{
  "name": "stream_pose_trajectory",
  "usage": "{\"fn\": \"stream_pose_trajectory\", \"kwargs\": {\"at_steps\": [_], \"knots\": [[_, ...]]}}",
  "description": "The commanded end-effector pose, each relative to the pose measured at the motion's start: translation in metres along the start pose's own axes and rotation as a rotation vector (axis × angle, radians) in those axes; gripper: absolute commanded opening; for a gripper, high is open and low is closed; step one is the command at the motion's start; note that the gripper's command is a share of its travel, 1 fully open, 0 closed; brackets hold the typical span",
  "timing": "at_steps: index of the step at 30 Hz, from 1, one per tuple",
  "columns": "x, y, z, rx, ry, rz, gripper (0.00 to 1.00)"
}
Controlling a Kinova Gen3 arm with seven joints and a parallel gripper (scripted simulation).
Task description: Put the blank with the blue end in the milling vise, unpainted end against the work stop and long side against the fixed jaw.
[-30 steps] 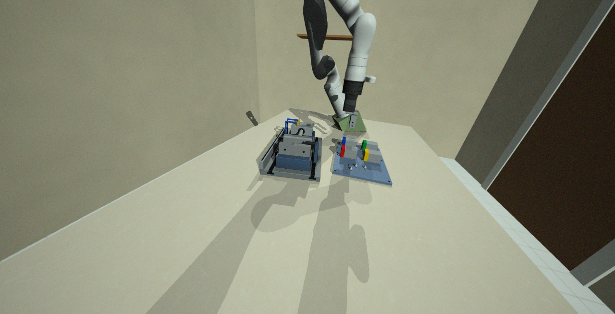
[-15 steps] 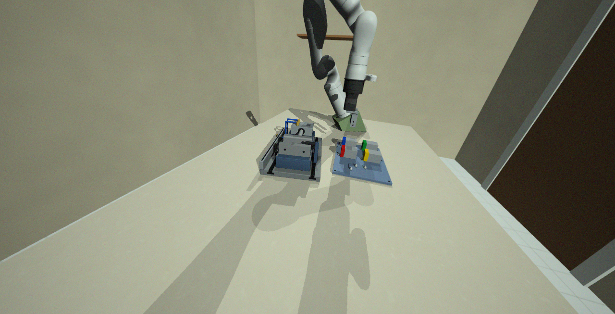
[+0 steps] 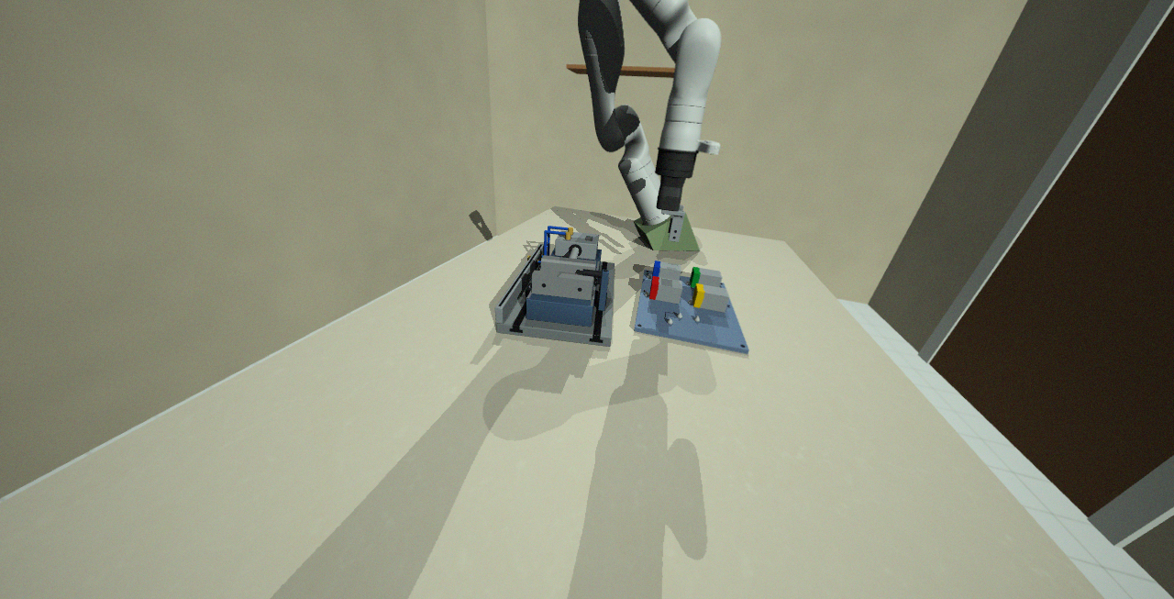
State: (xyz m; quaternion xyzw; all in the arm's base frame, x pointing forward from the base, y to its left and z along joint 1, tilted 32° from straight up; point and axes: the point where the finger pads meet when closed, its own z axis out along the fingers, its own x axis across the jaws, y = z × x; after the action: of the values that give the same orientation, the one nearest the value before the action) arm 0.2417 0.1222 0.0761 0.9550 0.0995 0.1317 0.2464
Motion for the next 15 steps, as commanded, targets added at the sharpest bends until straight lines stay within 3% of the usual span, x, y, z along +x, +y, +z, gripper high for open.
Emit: {"fn": "stream_pose_trajectory", "kwargs": {"at_steps": [1, 15], "knots": [[0.0007, -0.0007, -0.0009, 0.002, 0.002, 0.001, 1.0], [0.001, -0.001, -0.0019, 0.002, 0.002, 0.0, 1.0]]}}
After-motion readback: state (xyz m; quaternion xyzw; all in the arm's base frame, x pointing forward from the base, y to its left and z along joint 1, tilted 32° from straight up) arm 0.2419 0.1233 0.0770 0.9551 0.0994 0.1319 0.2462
